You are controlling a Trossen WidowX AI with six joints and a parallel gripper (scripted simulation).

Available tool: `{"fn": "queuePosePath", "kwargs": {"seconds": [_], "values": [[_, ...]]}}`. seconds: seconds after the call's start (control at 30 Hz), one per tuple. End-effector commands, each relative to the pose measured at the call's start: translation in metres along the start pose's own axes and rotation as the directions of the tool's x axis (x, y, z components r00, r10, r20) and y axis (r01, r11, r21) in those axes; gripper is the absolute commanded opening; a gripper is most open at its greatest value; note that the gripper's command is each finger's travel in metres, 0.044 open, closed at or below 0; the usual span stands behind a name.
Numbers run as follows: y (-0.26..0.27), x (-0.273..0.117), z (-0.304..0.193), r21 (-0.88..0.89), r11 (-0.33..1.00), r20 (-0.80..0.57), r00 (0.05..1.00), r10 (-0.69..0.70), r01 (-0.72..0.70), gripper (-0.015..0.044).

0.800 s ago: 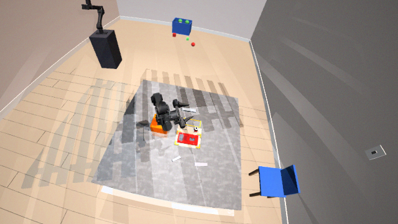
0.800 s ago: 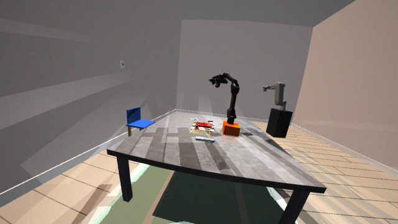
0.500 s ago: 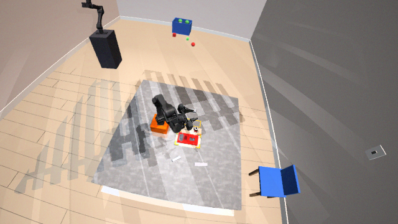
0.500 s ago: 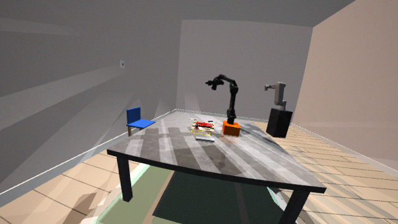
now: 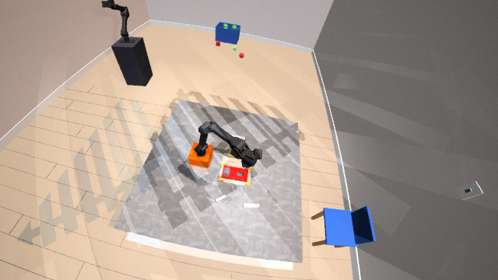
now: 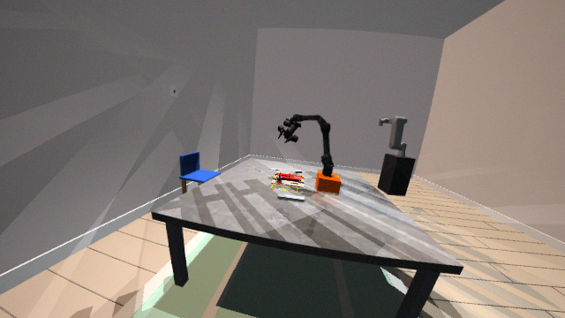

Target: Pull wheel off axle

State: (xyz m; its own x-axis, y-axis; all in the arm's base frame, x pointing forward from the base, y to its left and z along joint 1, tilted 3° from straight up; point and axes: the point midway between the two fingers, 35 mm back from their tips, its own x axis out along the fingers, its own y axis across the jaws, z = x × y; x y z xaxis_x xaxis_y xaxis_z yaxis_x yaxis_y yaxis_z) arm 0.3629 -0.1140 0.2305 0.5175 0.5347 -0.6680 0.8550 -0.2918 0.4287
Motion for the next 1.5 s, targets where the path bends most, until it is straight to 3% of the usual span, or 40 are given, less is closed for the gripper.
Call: {"fn": "queuePosePath", "kwargs": {"seconds": [0.0,0.2,0.37,0.5,1.0,1.47], "values": [[-0.015,0.043,0.008,-0.231,0.962,0.080,0.988,-0.132,0.147,0.0300],[-0.047,0.109,0.017,-0.594,0.694,0.251,0.913,-0.320,0.407,0.0300],[-0.082,0.163,0.023,-0.795,0.219,0.442,0.787,-0.430,0.566,0.0300],[-0.106,0.193,0.025,-0.805,-0.153,0.573,0.685,-0.451,0.573,0.0300],[-0.117,0.192,0.025,-0.803,-0.172,0.579,0.679,-0.451,0.571,0.0300],[-0.149,0.240,0.069,-0.803,-0.172,0.579,0.679,-0.451,0.571,0.0300]]}}
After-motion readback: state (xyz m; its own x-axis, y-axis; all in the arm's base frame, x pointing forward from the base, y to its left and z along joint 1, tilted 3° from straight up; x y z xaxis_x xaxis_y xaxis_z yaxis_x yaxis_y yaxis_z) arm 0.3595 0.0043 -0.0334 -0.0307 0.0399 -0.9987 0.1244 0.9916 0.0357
